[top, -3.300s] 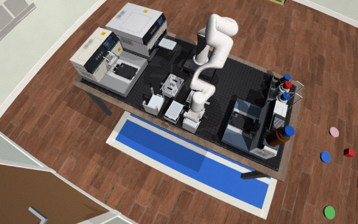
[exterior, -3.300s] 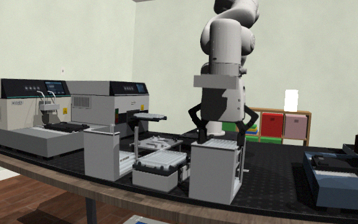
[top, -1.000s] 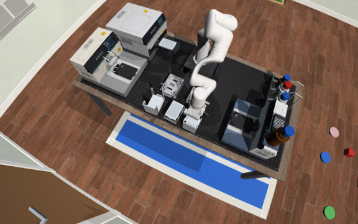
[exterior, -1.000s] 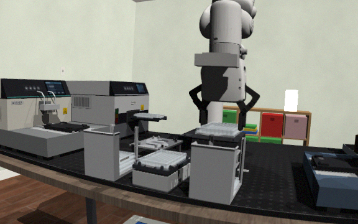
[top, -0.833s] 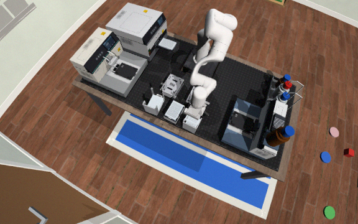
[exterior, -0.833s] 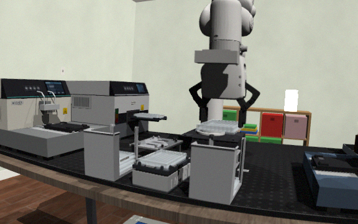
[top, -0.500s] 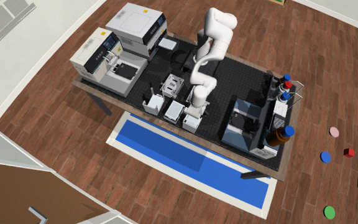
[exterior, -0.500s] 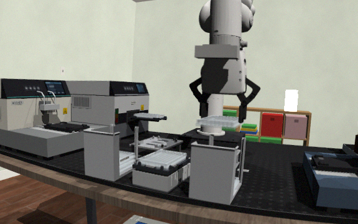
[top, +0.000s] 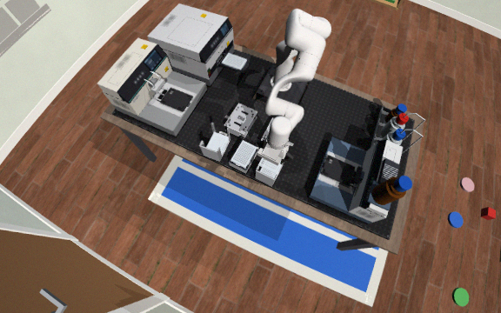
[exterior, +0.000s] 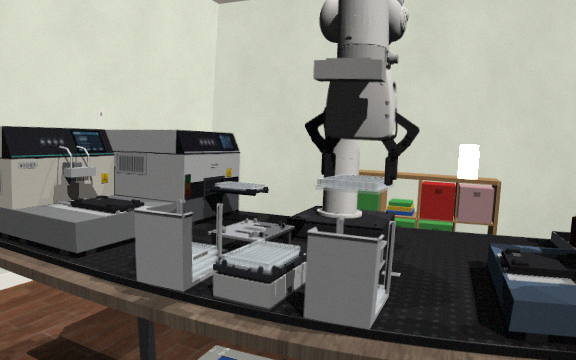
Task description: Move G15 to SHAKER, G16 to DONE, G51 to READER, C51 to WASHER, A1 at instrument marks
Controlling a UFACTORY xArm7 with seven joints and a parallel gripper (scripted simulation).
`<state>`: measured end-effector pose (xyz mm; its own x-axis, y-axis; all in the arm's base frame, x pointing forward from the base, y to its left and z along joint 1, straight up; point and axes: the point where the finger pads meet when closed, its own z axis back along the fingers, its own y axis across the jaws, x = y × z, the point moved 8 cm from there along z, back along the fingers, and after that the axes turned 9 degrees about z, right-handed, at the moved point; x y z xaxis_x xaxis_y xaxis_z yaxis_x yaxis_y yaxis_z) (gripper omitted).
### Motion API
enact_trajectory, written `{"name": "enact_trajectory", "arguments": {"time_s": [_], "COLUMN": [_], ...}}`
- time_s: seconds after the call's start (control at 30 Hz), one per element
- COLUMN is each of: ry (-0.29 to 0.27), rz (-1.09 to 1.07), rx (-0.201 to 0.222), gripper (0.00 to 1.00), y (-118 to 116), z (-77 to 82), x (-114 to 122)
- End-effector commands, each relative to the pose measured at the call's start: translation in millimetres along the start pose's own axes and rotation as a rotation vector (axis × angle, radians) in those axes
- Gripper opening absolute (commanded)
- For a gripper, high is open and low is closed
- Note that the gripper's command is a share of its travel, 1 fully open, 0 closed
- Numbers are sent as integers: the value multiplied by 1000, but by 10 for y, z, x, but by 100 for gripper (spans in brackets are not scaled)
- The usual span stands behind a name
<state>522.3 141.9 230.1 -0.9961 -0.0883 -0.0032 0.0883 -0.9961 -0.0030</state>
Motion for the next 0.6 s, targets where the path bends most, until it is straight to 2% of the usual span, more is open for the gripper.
{"name": "enact_trajectory", "arguments": {"time_s": [0.0,0.4,0.57], "ry": [5,5,5], "rz": [0,0,0], "rx": [-1,-1,-1], "gripper": [0,0,0], "y": [1,1,1], "z": [90,218,217], "x": [-11,-10,-10]}}
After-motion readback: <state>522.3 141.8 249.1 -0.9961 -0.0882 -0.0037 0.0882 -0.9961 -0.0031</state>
